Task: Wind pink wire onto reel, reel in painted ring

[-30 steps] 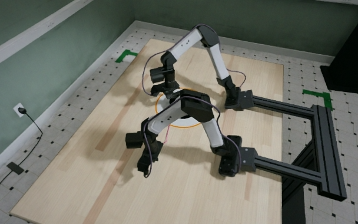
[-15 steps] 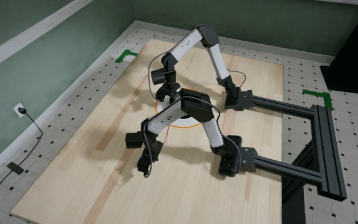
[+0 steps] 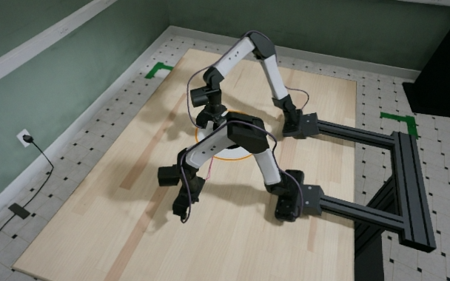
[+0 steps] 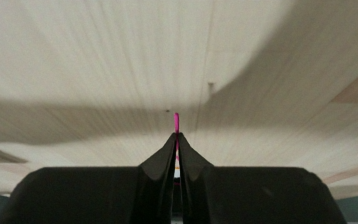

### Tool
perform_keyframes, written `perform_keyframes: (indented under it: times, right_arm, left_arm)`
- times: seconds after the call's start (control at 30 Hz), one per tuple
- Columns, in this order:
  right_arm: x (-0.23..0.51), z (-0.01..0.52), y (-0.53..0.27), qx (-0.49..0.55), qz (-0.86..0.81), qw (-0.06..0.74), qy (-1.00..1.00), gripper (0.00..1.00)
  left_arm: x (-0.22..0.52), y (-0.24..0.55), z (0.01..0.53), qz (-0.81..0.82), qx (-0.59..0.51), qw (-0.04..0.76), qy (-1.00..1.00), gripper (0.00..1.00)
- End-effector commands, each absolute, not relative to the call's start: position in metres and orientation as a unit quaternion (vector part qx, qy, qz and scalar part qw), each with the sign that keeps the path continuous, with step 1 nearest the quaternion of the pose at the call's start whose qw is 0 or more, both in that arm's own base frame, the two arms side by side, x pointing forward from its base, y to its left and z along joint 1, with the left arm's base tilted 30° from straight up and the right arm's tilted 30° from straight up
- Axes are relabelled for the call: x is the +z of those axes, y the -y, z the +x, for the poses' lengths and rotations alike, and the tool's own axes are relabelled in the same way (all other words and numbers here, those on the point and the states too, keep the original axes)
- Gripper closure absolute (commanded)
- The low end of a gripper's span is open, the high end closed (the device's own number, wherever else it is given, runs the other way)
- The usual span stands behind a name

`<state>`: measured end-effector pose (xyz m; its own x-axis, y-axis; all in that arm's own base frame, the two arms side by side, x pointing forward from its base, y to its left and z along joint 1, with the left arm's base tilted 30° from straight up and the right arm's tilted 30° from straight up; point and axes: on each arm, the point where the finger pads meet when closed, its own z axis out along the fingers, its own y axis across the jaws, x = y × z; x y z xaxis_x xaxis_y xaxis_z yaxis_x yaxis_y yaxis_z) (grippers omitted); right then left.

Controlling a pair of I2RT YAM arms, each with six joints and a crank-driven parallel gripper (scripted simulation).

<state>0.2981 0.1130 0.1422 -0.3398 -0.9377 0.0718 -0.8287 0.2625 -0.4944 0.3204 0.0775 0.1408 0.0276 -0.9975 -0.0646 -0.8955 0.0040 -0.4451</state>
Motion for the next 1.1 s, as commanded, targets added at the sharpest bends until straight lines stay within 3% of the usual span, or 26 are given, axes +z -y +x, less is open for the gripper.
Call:
perform_keyframes:
  times: [0.0, 0.63, 1.07]
  right_arm:
    - [0.129, 0.305, -0.116, -0.223, -0.568, 0.129, -0.781, 0.15]
    - [0.118, 0.315, -0.110, -0.223, -0.568, 0.129, -0.781, 0.15]
    - [0.118, 0.315, -0.110, -0.223, -0.568, 0.129, -0.781, 0.38]
  left_arm:
    - [0.143, -0.080, 0.319, -0.692, -0.141, 0.192, -0.681, 1.00]
    - [0.144, -0.080, 0.319, -0.693, -0.141, 0.191, -0.681, 1.00]
    - [0.151, -0.096, 0.320, -0.682, -0.128, 0.205, -0.691, 1.00]
